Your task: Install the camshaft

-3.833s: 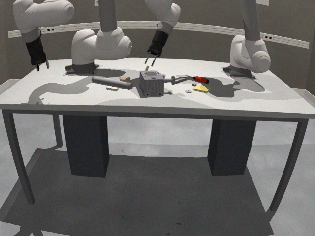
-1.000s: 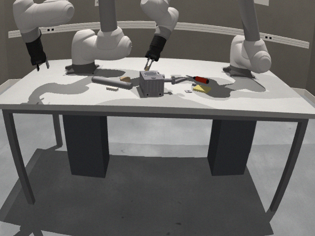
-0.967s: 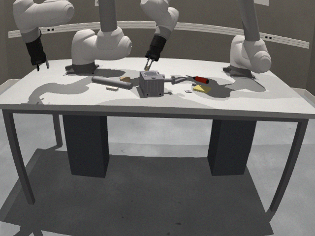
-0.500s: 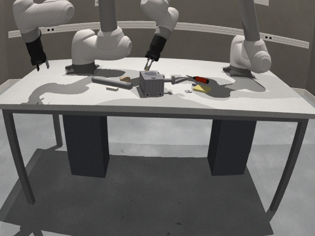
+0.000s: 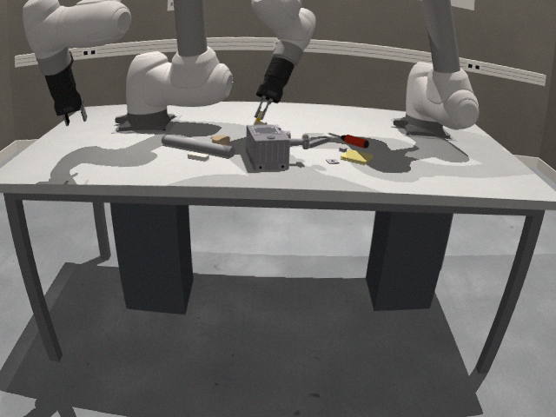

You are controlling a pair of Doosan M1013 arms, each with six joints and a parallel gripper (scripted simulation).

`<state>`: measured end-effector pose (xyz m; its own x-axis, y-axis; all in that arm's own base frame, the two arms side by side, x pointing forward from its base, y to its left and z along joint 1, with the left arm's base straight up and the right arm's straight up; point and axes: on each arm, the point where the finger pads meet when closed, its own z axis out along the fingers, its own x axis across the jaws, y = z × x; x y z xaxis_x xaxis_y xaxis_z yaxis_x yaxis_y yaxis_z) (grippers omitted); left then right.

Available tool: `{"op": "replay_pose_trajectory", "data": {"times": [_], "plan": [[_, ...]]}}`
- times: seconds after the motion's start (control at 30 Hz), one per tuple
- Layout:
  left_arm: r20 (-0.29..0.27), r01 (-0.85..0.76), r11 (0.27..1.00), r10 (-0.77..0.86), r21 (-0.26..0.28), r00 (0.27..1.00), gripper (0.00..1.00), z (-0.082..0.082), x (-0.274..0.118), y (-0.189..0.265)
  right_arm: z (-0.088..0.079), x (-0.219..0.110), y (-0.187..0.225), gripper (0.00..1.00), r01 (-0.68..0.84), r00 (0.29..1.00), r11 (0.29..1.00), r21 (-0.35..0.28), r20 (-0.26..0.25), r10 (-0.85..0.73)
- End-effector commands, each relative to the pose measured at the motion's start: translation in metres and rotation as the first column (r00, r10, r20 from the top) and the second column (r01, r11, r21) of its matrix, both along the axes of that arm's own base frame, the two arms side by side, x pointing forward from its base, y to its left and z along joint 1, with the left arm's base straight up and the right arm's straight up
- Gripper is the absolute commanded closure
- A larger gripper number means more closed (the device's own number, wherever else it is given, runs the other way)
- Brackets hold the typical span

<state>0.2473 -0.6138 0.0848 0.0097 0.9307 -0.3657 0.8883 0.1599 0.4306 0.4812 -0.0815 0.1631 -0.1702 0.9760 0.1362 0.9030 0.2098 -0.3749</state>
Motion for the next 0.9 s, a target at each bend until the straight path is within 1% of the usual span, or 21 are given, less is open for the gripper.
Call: {"op": "replay_pose_trajectory", "data": {"times": [0.0, 0.07, 0.13, 0.37, 0.53, 0.63, 0.87], "plan": [[0.0, 0.0, 1.0, 0.0, -0.001, 1.0, 0.71, 0.008, 0.0, -0.001, 0.001, 0.0, 0.0, 0.0, 0.0, 1.0, 1.0, 0.0, 0.002, 0.0], [0.0, 0.0, 1.0, 0.0, -0.001, 1.0, 0.71, 0.013, 0.0, -0.001, 0.001, 0.0, 0.0, 0.0, 0.0, 1.0, 1.0, 0.0, 0.002, 0.0], [0.0, 0.0, 1.0, 0.0, -0.001, 1.0, 0.71, 0.013, 0.0, -0.001, 0.001, 0.0, 0.0, 0.0, 0.0, 1.0, 1.0, 0.0, 0.002, 0.0], [0.0, 0.0, 1.0, 0.0, -0.001, 1.0, 0.71, 0.033, 0.0, -0.001, 0.001, 0.0, 0.0, 0.0, 0.0, 1.0, 1.0, 0.0, 0.002, 0.0], [0.0, 0.0, 1.0, 0.0, -0.001, 1.0, 0.71, 0.045, 0.0, -0.001, 0.001, 0.0, 0.0, 0.0, 0.0, 1.0, 1.0, 0.0, 0.002, 0.0], [0.0, 0.0, 1.0, 0.0, -0.001, 1.0, 0.71, 0.049, 0.0, -0.001, 0.001, 0.0, 0.0, 0.0, 0.0, 1.0, 1.0, 0.0, 0.002, 0.0], [0.0, 0.0, 1.0, 0.0, -0.001, 1.0, 0.71, 0.052, 0.0, -0.001, 0.001, 0.0, 0.0, 0.0, 0.0, 1.0, 1.0, 0.0, 0.002, 0.0]]}}
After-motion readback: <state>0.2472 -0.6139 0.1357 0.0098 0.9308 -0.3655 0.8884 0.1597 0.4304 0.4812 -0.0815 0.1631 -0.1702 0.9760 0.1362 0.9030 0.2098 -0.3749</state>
